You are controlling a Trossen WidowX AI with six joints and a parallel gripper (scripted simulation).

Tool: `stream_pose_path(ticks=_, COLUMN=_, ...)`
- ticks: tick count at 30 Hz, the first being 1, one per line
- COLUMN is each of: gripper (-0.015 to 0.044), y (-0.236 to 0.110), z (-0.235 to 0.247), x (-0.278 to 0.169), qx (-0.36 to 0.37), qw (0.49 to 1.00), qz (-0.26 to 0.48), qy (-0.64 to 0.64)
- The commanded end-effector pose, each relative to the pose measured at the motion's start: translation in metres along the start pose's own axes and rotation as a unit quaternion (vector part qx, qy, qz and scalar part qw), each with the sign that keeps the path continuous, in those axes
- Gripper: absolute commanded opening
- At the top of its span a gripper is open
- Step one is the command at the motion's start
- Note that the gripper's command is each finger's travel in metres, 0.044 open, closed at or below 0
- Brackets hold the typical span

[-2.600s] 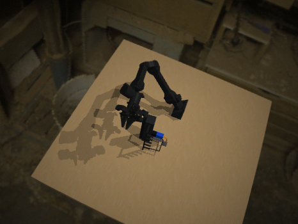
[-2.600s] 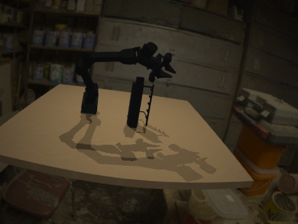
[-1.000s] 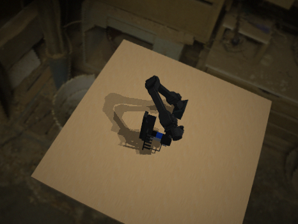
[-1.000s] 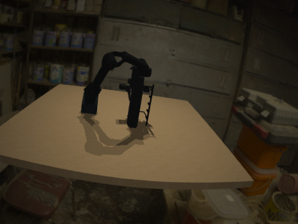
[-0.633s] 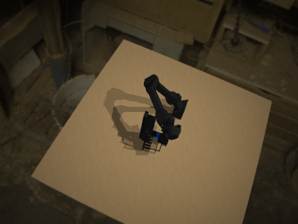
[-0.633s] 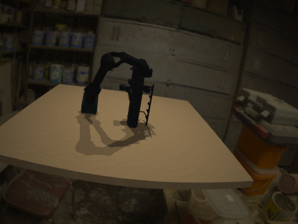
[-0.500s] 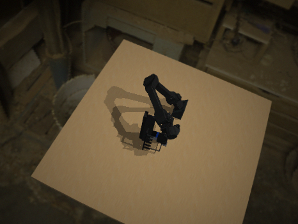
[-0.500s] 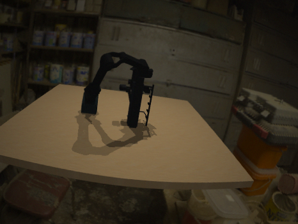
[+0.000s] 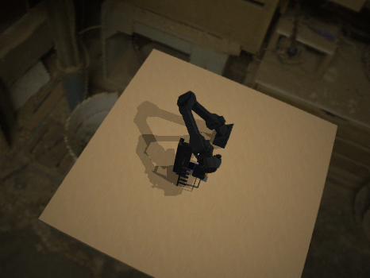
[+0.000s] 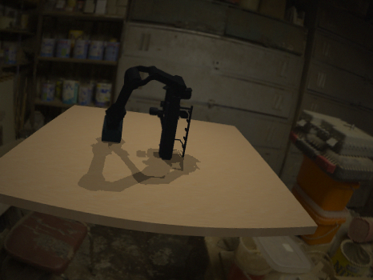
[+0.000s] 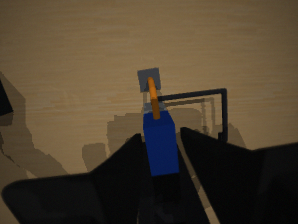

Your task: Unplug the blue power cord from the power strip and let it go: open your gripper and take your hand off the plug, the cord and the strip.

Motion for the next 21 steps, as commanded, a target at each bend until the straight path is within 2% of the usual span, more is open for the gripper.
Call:
stream_pose_path(ticks=1, gripper=0.0160, y=0.0049, z=0.0010, x=-0.0005, qx=0.001, qw=1.000, qz=0.002, qy=-0.003)
stream_pose_path(ticks=2, gripper=0.0160, y=0.0049, z=0.0010, x=-0.0005, qx=0.001, qw=1.000, qz=0.002, qy=-0.003)
stream_pose_path(ticks=6, gripper=0.0055, y=0.0023, z=0.0004, x=-0.0002, qx=0.001, qw=1.000, qz=0.000, qy=0.000)
stream_pose_path(ticks=14, gripper=0.0002, y=0.0023, z=0.0004, x=-0.0002, qx=0.001, qw=1.000, qz=0.000, qy=0.000)
stream_pose_path(ticks=21, gripper=0.0000, y=0.0021, z=-0.0015, x=0.0067, qx=0.001, qw=1.000, qz=0.000, qy=0.000)
Point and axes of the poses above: the point midway between the two fingers, 35 mm back from their tips, its own y axis out along the fingers, its own z axis across the jaws, x = y × z, the point moved 3 cm from there along -y, back along the fingers, and after that the axes turned 9 degrees about -y, right-handed, at the moved point
